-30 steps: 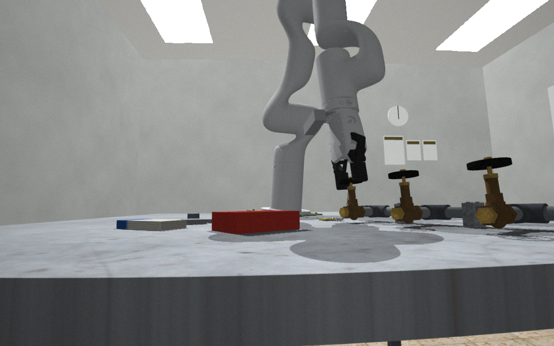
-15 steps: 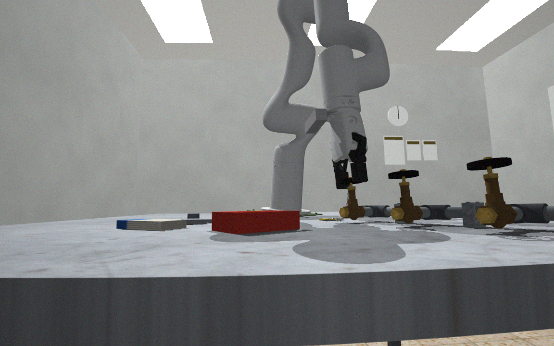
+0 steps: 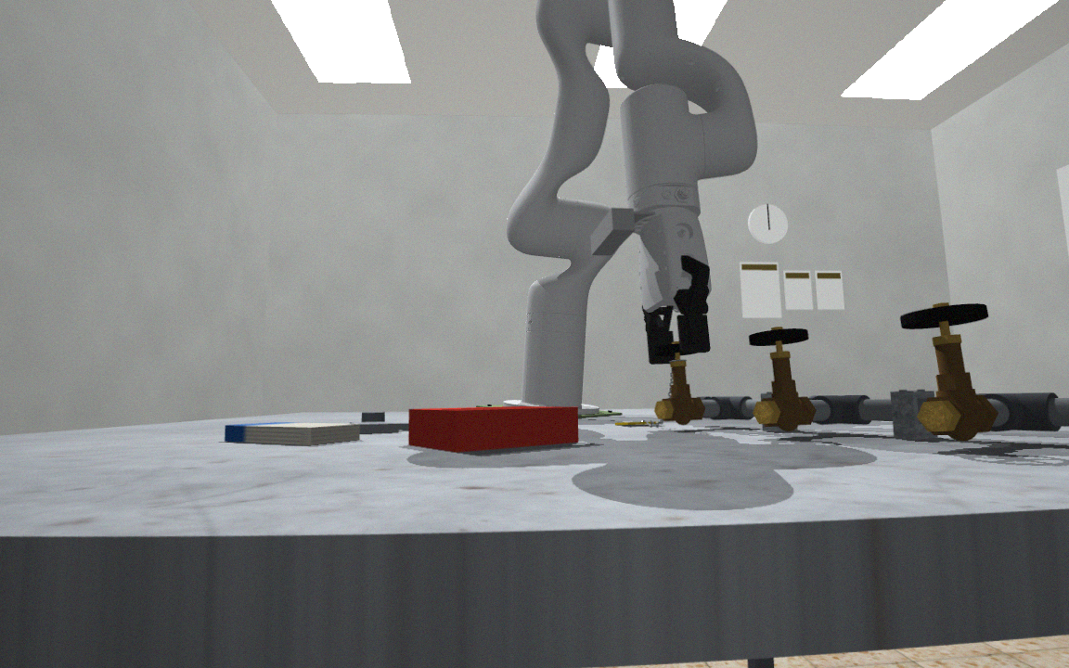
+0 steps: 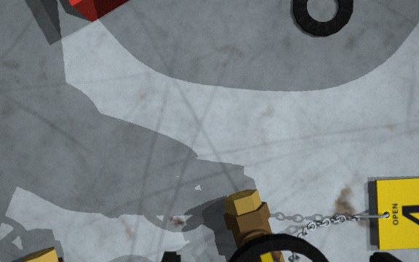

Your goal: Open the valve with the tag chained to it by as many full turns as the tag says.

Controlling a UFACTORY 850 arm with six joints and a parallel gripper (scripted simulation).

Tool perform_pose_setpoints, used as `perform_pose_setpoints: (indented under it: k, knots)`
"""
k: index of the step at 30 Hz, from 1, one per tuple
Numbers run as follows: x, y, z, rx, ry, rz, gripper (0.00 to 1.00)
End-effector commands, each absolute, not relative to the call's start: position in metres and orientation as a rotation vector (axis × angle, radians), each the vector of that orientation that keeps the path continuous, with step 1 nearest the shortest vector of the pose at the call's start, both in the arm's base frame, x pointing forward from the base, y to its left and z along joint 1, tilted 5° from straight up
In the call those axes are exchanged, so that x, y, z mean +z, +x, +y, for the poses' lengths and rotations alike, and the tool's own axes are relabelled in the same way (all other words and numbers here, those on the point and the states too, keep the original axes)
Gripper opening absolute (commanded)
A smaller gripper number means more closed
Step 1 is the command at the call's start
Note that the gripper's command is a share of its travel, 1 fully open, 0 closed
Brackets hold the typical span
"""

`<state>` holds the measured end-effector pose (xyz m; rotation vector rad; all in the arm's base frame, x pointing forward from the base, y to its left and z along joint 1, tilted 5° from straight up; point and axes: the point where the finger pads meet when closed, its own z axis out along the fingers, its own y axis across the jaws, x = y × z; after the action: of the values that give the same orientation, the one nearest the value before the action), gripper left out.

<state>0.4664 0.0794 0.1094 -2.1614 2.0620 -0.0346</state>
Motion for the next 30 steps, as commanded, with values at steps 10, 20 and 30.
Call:
perform_pose_setpoints:
  k: [10,20,30]
  knots:
    - [0.116,0.467,0.079,-0.037,-2.163,2.064,1.00]
    - [0.131,0.466,0.078,-0.034,-2.162,2.062,1.00]
    - [0.155,0.462,0.075,-0.034,-2.162,2.062,1.00]
